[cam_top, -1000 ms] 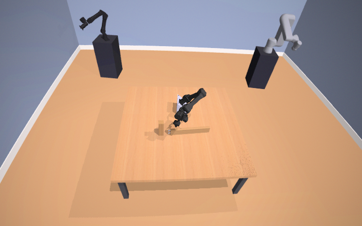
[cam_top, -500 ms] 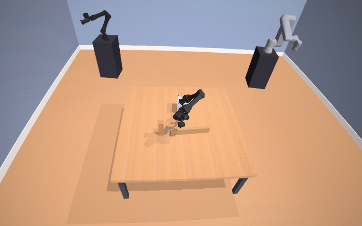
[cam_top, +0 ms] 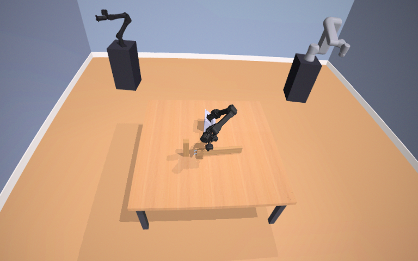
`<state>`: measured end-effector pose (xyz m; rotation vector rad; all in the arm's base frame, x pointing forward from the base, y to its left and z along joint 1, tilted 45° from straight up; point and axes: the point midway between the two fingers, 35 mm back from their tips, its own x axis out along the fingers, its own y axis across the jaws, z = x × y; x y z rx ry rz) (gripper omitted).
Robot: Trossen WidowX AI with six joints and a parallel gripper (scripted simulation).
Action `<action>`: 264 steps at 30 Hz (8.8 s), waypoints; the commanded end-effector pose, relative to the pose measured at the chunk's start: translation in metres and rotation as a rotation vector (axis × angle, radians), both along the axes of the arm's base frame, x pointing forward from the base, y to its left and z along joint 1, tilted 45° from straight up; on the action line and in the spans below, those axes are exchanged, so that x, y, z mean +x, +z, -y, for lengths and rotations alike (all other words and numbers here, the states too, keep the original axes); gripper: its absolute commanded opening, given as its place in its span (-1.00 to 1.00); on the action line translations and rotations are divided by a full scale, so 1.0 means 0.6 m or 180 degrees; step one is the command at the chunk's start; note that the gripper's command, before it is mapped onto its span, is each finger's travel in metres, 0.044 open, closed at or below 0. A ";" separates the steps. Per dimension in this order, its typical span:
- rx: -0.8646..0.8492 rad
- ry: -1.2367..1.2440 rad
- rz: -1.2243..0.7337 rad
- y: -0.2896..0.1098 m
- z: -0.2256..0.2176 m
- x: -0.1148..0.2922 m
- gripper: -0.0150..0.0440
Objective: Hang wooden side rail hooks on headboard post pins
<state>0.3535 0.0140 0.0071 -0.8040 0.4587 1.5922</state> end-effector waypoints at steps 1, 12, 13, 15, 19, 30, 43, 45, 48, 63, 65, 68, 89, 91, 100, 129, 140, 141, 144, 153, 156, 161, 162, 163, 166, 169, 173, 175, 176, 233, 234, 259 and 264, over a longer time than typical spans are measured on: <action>0.0023 0.0013 -0.0041 -0.014 -0.016 -0.006 1.00; 0.0021 0.0012 -0.0040 -0.029 -0.030 -0.005 1.00; 0.0021 0.0012 -0.0040 -0.031 -0.032 -0.005 1.00; 0.0021 0.0011 -0.0040 -0.035 -0.036 -0.005 1.00; 0.0021 0.0011 -0.0040 -0.042 -0.043 -0.005 1.00; 0.0023 0.0011 -0.0040 -0.063 -0.064 -0.006 1.00; 0.0030 0.0012 -0.0041 -0.087 -0.089 -0.010 1.00; 0.0031 0.0012 -0.0041 -0.090 -0.093 -0.010 1.00; 0.0032 0.0013 -0.0041 -0.093 -0.096 -0.011 1.00; 0.0032 0.0013 -0.0041 -0.093 -0.096 -0.011 -0.07; 0.0032 0.0013 -0.0041 -0.093 -0.096 -0.011 -0.18; 0.0032 0.0013 -0.0041 -0.093 -0.096 -0.011 -0.25; 0.0025 -0.0157 -0.0207 -0.091 -0.095 -0.010 -0.49; 0.0023 -0.0183 -0.0233 -0.091 -0.094 -0.011 -0.49; 0.0011 -0.0147 -0.0186 -0.091 -0.094 -0.011 -0.49; 0.0023 -0.0186 -0.0235 -0.087 -0.090 -0.011 -0.49; 0.0022 -0.0186 -0.0235 -0.085 -0.088 -0.011 -0.49; 0.0022 -0.0186 -0.0235 -0.085 -0.088 -0.011 -0.49; 0.0022 -0.0186 -0.0235 -0.084 -0.087 -0.011 -0.49; 0.0022 -0.0186 -0.0235 -0.083 -0.085 -0.011 -0.49; 0.0022 -0.0186 -0.0235 -0.082 -0.085 -0.011 -0.49; 0.0022 -0.0186 -0.0235 -0.081 -0.084 -0.011 -0.49; 0.0022 -0.0186 -0.0235 -0.081 -0.083 -0.011 -0.49; 0.0022 -0.0186 -0.0235 -0.081 -0.083 -0.011 -0.49; 0.0022 -0.0186 -0.0235 -0.080 -0.083 -0.011 -0.49; 0.0022 -0.0186 -0.0235 -0.080 -0.082 -0.011 -0.49; 0.0022 -0.0186 -0.0235 -0.079 -0.081 -0.011 -0.49; 0.0022 -0.0186 -0.0235 -0.078 -0.081 -0.011 -0.49; 0.0022 -0.0186 -0.0235 -0.078 -0.081 -0.011 -0.49; 0.0020 -0.0186 -0.0235 -0.067 -0.069 -0.010 -0.49; 0.0020 -0.0186 -0.0235 -0.067 -0.069 -0.010 -0.49; 0.0020 -0.0186 -0.0235 -0.063 -0.065 -0.009 -0.49; 0.0020 -0.0186 -0.0235 -0.064 -0.065 -0.008 -0.49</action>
